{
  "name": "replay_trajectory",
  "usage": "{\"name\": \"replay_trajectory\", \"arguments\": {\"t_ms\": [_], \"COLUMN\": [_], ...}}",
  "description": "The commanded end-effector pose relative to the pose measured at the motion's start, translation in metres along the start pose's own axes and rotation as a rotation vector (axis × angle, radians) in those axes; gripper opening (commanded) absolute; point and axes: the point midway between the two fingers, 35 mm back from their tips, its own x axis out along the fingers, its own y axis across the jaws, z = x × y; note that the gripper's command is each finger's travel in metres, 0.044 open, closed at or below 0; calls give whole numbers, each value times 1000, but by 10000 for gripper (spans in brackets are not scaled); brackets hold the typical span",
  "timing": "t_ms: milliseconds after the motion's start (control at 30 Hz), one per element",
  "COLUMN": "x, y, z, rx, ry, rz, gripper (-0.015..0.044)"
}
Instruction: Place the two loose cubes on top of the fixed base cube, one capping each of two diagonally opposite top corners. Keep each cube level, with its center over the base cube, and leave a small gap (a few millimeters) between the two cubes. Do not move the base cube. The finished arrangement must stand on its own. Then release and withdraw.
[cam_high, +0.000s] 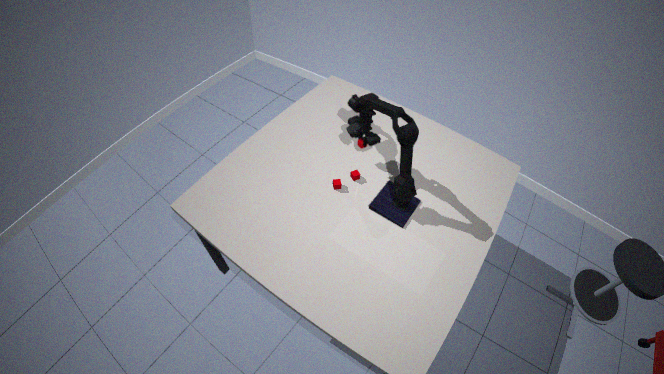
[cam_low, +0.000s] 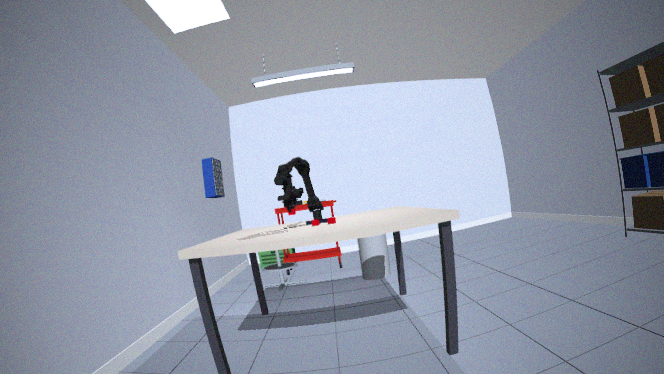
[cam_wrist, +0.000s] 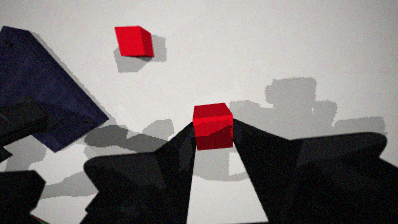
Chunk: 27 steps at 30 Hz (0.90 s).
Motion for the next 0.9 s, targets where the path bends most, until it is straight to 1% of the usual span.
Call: {"name": "replay_trajectory", "arguments": {"t_ms": [0,133,233,867], "x": [-14,-25,-25,-14], "y": [1,3,3,8], "z": [-1,0,2,61], "rx": [5,5,15,298], "ry": [4,4,4,-7], "rz": [-9,-8,-9,-12], "gripper": [105,105,105,105]}}
